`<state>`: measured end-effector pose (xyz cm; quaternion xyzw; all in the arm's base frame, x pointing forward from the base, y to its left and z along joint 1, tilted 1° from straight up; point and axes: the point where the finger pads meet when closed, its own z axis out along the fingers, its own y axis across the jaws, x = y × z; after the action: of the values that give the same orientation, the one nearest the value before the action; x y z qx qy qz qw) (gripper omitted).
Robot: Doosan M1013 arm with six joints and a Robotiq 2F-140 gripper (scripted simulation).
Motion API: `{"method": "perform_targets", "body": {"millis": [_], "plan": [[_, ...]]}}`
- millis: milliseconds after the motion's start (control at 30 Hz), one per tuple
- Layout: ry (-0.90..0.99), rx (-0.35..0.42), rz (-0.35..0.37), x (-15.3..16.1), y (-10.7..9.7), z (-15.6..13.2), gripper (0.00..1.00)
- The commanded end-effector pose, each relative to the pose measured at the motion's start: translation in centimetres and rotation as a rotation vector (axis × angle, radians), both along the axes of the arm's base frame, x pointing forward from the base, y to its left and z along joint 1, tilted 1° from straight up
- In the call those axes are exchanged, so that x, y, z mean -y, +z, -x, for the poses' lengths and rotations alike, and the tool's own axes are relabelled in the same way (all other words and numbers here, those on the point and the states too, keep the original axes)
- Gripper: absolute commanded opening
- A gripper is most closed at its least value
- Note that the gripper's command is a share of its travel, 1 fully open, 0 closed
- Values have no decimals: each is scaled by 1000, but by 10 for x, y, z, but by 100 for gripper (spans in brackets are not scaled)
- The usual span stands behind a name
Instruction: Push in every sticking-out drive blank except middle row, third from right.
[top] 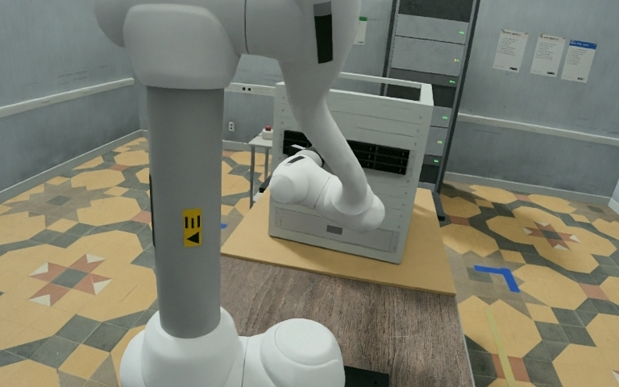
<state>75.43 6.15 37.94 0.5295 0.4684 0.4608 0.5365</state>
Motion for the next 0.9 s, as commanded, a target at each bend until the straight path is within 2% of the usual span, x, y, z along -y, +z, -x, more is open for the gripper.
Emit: {"method": "perform_targets", "body": {"millis": [0,867], "plan": [[0,1,0,0,1,0,10],[0,1,0,1,1,-4,10]]}}
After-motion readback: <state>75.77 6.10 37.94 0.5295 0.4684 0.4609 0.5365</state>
